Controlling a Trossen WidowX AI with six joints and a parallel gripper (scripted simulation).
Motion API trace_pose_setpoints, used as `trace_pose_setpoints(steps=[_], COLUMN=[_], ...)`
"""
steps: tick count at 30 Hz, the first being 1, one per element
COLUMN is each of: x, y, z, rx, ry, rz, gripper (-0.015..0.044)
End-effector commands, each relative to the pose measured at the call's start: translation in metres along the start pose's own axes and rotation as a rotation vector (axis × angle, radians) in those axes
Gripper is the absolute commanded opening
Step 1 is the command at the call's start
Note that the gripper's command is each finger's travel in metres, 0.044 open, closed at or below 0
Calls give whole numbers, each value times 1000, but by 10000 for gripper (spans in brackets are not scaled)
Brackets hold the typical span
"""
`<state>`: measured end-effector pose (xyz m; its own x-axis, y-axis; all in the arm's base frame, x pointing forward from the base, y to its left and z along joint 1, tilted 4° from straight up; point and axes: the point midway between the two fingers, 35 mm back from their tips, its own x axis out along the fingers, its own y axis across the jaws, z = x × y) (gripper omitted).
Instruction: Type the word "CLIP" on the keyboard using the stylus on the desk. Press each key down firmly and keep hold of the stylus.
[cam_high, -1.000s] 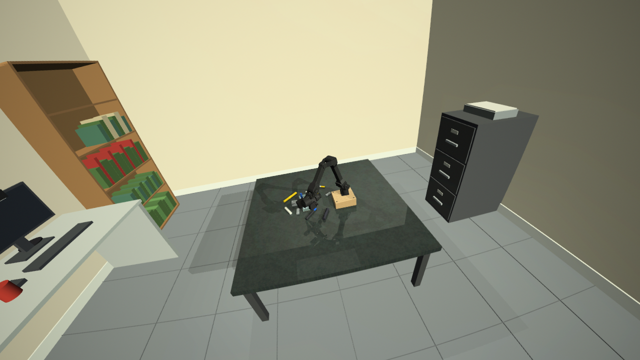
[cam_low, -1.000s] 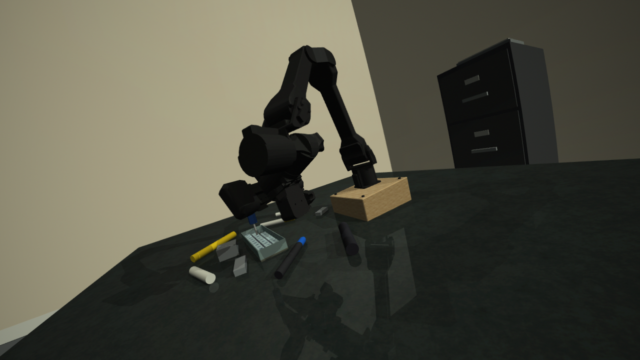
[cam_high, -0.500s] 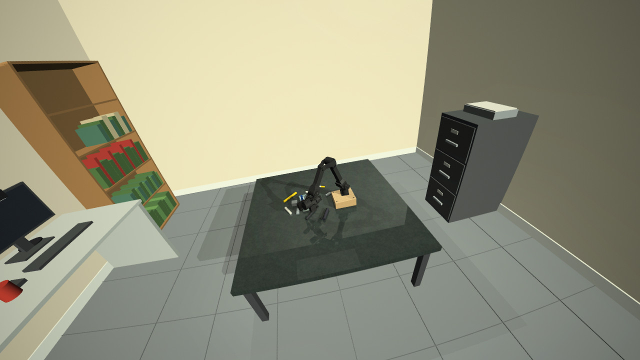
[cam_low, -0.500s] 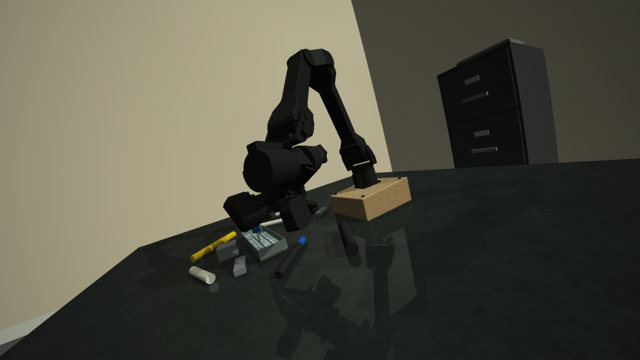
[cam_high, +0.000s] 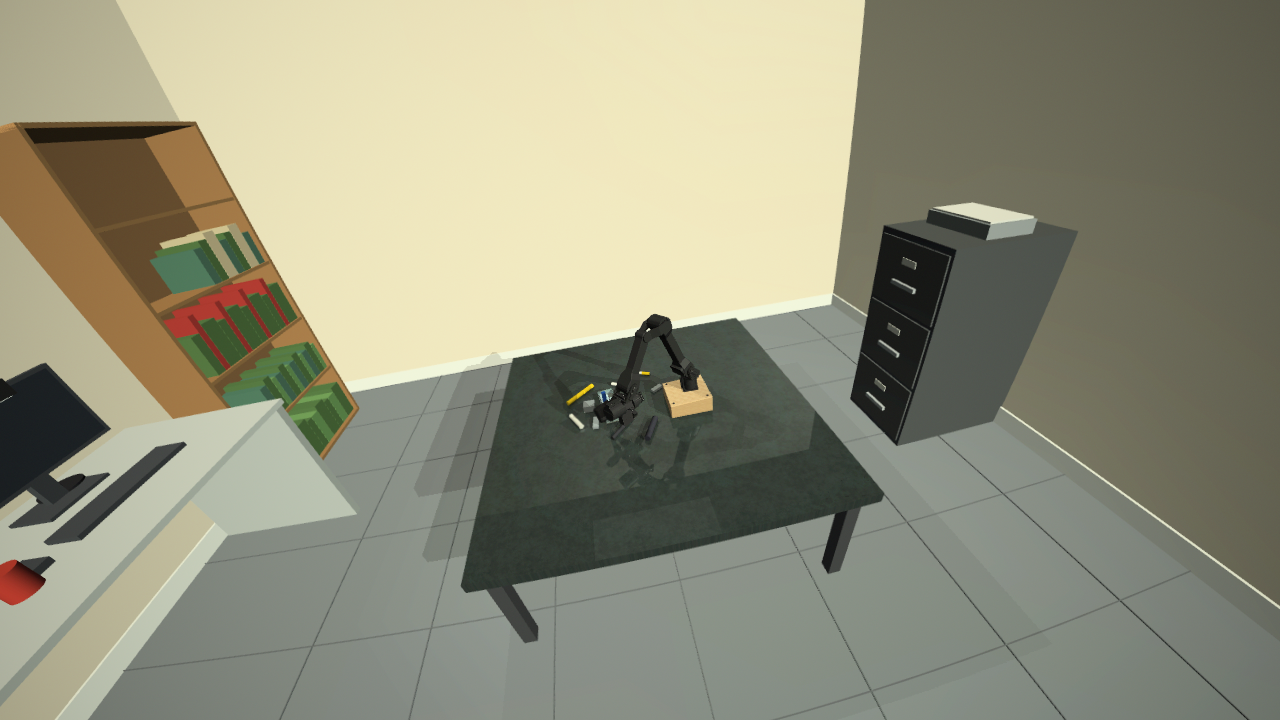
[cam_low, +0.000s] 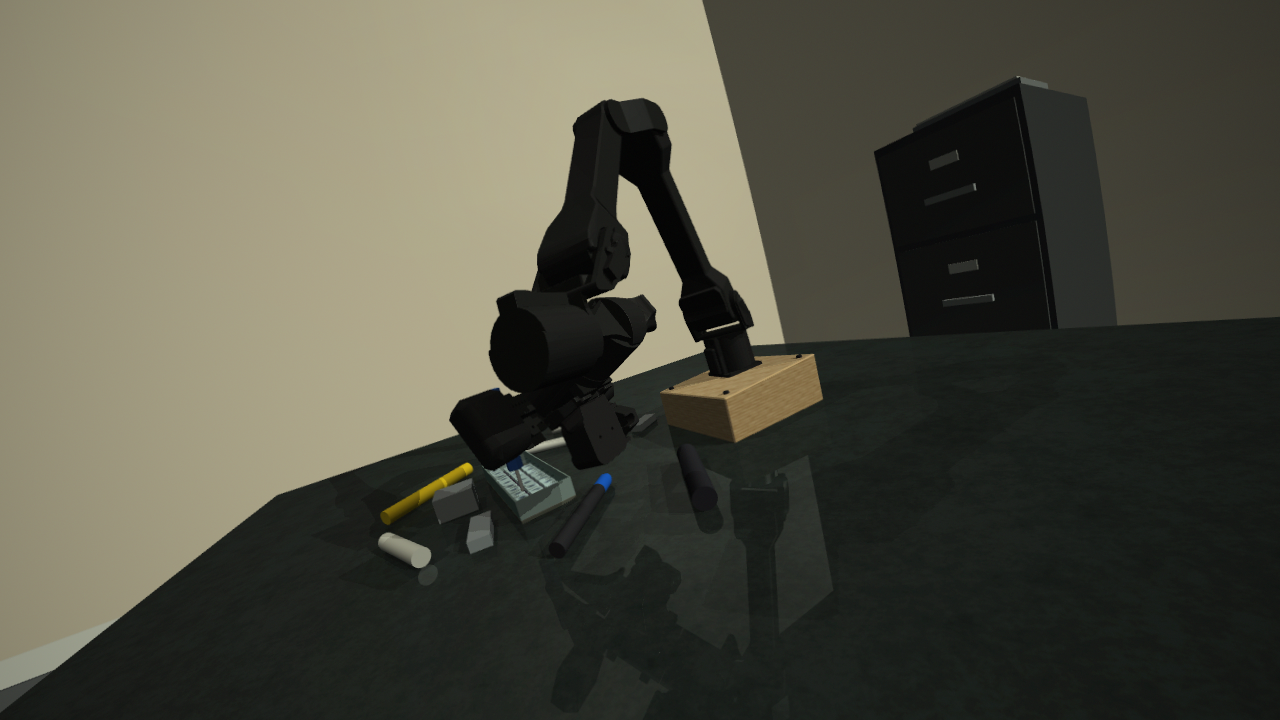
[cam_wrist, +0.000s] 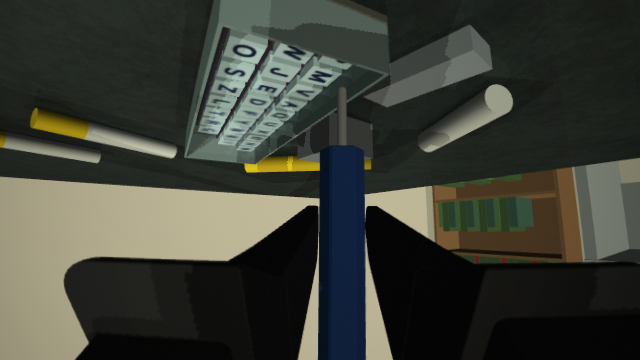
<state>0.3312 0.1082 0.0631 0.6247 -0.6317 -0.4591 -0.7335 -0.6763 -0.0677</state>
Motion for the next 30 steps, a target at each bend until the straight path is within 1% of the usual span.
trace_pose_setpoints(steps=[1, 30], x=[2, 7], y=[1, 1], z=[3, 11], rx=[-8, -8], ry=[5, 5], rz=[3, 3], gripper=[81, 81])
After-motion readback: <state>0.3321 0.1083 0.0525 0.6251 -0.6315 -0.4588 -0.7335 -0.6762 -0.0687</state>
